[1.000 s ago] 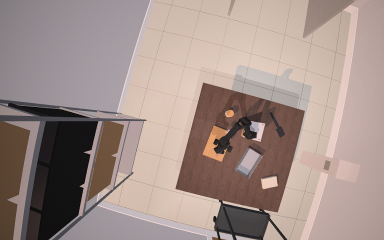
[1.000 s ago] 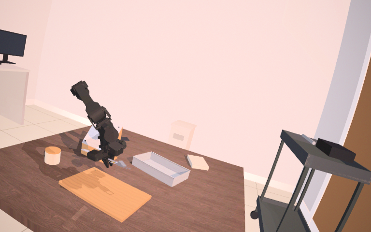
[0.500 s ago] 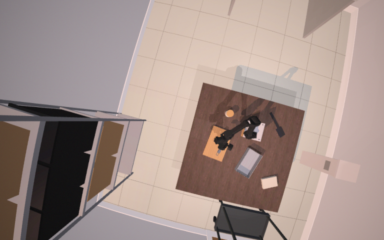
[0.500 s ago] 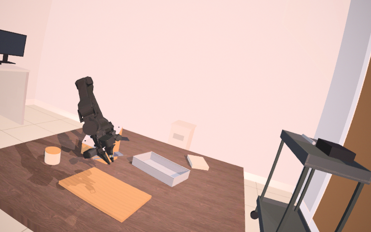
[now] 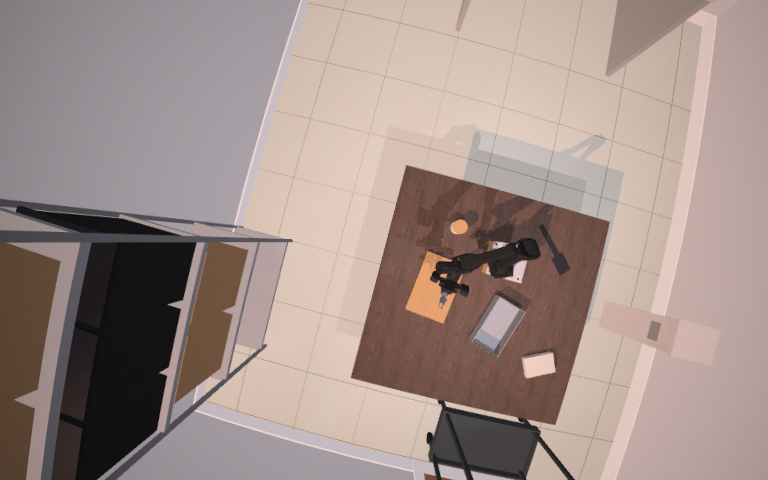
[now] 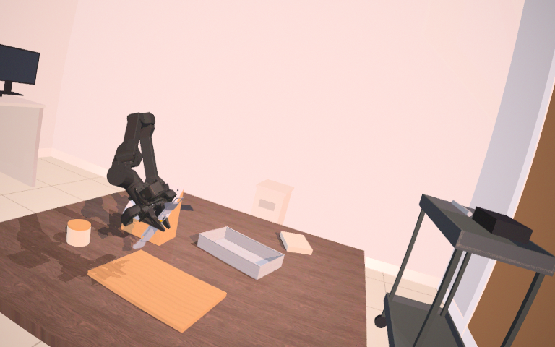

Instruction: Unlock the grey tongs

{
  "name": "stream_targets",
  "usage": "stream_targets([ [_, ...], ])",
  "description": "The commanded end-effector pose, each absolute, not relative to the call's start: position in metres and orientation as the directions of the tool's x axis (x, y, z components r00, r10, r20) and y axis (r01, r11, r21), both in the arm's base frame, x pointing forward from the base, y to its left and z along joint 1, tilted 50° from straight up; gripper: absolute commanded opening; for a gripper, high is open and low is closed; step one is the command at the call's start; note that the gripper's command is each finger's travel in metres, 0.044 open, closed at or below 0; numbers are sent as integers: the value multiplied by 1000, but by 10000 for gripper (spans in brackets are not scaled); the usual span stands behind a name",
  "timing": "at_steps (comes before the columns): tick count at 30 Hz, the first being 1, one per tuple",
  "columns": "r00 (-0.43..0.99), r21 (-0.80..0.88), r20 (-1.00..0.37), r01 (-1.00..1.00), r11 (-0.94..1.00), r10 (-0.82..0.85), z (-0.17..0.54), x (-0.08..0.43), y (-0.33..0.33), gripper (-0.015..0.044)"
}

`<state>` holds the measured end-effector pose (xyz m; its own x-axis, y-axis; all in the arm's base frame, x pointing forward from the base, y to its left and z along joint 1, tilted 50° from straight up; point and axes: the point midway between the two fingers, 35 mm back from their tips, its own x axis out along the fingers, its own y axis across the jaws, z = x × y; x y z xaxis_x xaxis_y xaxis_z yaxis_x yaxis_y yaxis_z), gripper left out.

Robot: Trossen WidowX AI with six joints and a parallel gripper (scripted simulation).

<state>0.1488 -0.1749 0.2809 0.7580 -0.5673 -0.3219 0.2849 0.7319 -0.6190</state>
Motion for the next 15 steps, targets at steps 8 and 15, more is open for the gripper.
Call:
stream_targets([
  [8,868,-769,-129,218,601,-480,299,146,-144,-150],
  [15,869,-771,-126,217,598,-479,299,146,-144,-150],
])
